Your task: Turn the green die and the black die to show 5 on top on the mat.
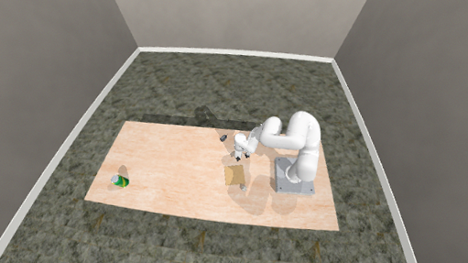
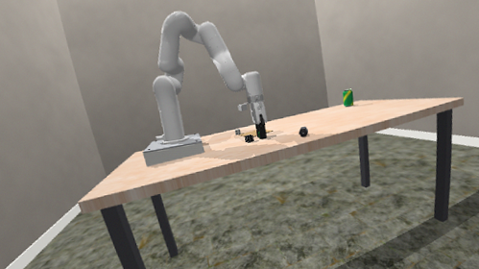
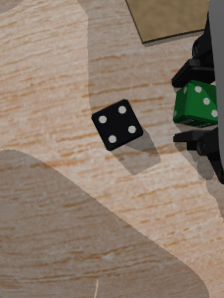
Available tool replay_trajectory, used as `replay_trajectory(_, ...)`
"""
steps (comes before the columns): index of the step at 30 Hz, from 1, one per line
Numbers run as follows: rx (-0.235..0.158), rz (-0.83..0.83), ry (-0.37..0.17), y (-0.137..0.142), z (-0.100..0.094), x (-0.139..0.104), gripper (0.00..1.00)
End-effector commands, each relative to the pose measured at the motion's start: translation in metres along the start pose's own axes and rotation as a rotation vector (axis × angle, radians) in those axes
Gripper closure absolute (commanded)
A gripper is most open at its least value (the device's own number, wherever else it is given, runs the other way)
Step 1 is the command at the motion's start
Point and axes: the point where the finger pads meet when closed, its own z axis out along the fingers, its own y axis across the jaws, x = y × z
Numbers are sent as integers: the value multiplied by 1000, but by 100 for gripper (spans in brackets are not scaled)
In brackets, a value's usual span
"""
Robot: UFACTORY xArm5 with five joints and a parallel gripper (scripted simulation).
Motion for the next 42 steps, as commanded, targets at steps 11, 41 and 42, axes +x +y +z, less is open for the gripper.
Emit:
replay_trajectory(11, 1, 0, -3, 0, -1, -1, 53)
replay_trajectory(41, 1, 0, -3, 0, -1, -1, 73)
replay_trajectory(42, 1, 0, -3, 0, -1, -1, 73)
